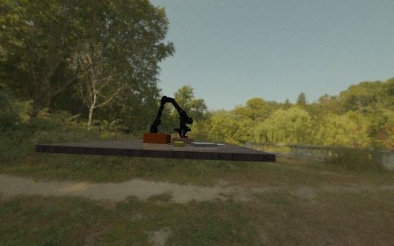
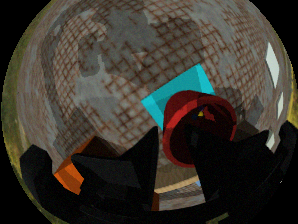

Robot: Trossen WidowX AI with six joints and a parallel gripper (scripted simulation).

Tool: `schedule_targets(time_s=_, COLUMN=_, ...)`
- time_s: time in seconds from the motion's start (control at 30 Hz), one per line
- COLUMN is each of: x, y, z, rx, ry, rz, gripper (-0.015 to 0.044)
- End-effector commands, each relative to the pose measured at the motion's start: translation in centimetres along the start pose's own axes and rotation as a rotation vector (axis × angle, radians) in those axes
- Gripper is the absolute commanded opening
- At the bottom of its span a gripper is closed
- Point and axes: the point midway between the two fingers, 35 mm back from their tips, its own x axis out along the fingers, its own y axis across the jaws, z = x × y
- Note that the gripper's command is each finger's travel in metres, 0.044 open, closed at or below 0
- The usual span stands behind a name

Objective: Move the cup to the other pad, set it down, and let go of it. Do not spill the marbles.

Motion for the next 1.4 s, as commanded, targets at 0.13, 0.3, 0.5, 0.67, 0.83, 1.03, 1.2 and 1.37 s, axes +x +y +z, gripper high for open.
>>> schedule_targets(time_s=0.13, x=-1.7, y=-0.1, z=0.1, rx=0.002, ry=-0.003, rz=-0.006, gripper=0.0128)
schedule_targets(time_s=0.3, x=-2.6, y=-0.1, z=0.1, rx=0.003, ry=-0.003, rz=-0.007, gripper=0.0128)
schedule_targets(time_s=0.5, x=-3.7, y=0.0, z=0.1, rx=0.004, ry=-0.002, rz=-0.007, gripper=0.0128)
schedule_targets(time_s=0.67, x=-4.3, y=0.1, z=0.1, rx=0.004, ry=-0.001, rz=-0.008, gripper=0.0128)
schedule_targets(time_s=0.83, x=-3.8, y=0.1, z=0.2, rx=0.0, ry=-0.002, rz=-0.002, gripper=0.0233)
schedule_targets(time_s=1.03, x=-4.0, y=0.1, z=0.2, rx=0.0, ry=-0.002, rz=-0.002, gripper=0.039)
schedule_targets(time_s=1.2, x=-5.6, y=0.0, z=0.3, rx=0.001, ry=-0.002, rz=-0.004, gripper=0.044)
schedule_targets(time_s=1.37, x=-7.9, y=0.1, z=0.3, rx=0.003, ry=-0.002, rz=-0.006, gripper=0.044)
